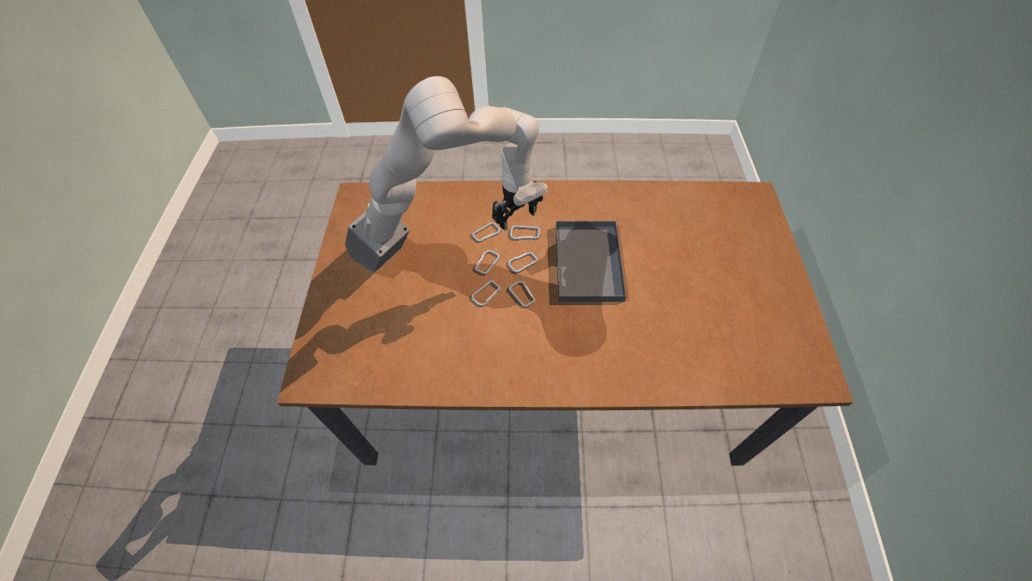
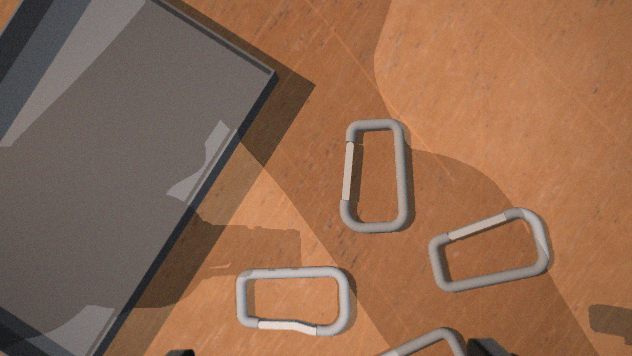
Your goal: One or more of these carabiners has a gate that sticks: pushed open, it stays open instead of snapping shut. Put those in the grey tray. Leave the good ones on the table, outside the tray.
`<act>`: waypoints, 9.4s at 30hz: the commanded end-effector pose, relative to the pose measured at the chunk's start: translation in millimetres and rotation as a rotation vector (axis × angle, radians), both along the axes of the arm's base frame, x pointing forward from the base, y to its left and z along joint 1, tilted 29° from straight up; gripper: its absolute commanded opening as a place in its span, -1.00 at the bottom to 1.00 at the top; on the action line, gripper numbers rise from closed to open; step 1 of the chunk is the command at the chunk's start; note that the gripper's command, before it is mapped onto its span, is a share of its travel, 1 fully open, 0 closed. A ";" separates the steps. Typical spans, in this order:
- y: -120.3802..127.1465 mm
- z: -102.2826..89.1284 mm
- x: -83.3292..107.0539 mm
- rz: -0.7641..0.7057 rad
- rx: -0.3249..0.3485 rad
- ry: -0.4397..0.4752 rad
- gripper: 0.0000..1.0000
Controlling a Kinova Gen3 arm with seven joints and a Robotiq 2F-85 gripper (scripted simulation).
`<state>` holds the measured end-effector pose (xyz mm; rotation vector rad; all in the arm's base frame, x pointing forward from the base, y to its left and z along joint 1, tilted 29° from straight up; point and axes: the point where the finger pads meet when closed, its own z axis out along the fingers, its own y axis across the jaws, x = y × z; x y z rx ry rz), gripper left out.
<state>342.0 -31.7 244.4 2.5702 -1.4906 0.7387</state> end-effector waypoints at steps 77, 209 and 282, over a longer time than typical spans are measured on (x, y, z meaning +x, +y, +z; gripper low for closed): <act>-139.9 -161.7 74.5 0.000 -0.020 0.005 1.00; -147.6 -185.6 84.7 0.004 -0.017 0.007 0.42; -146.5 -182.5 83.8 0.008 -0.022 0.005 0.14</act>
